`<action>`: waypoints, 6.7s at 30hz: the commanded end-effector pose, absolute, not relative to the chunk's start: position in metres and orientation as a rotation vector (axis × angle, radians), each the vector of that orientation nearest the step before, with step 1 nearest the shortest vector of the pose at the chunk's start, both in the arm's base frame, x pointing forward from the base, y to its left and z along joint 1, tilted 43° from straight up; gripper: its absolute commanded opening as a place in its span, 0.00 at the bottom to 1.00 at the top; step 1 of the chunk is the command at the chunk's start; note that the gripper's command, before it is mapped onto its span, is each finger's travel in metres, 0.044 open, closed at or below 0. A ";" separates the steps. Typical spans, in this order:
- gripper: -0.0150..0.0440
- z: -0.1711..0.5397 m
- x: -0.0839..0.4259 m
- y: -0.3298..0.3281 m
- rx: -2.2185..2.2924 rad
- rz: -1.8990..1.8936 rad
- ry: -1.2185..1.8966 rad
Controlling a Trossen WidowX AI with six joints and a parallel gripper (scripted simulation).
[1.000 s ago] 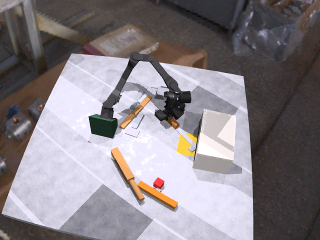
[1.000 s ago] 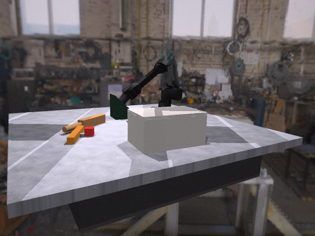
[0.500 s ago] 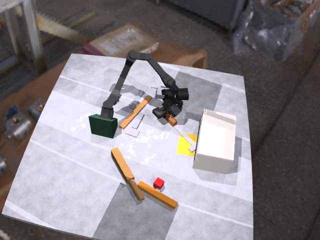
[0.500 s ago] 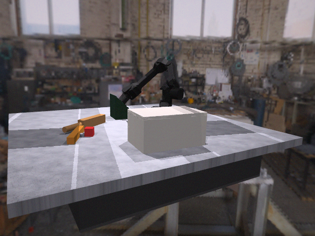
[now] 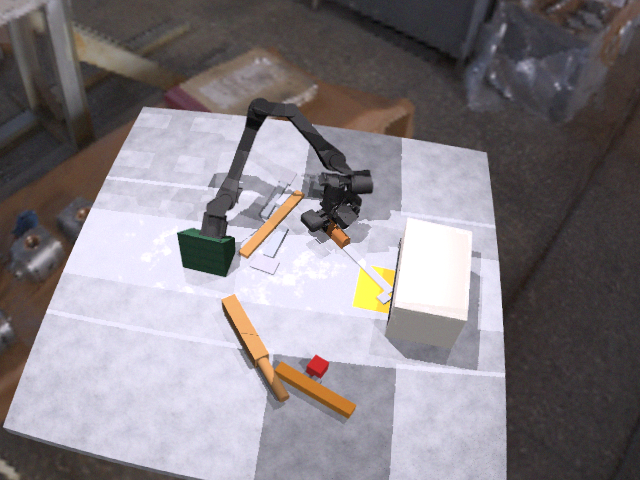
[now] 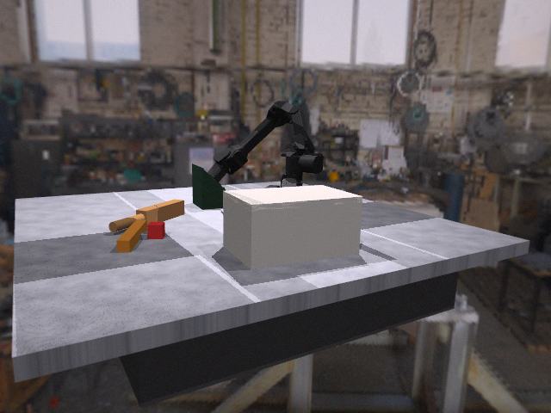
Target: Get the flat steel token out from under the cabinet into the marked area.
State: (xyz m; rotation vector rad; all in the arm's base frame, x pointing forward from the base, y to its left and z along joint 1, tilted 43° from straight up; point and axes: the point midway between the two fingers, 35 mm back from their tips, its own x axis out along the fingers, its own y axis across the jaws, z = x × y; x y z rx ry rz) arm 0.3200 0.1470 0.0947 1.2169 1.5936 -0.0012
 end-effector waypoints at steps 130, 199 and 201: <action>0.25 0.081 0.351 0.129 1.215 -0.002 1.596; 0.25 0.054 0.357 0.101 1.213 -0.004 1.596; 0.25 0.054 0.357 0.101 1.213 -0.004 1.596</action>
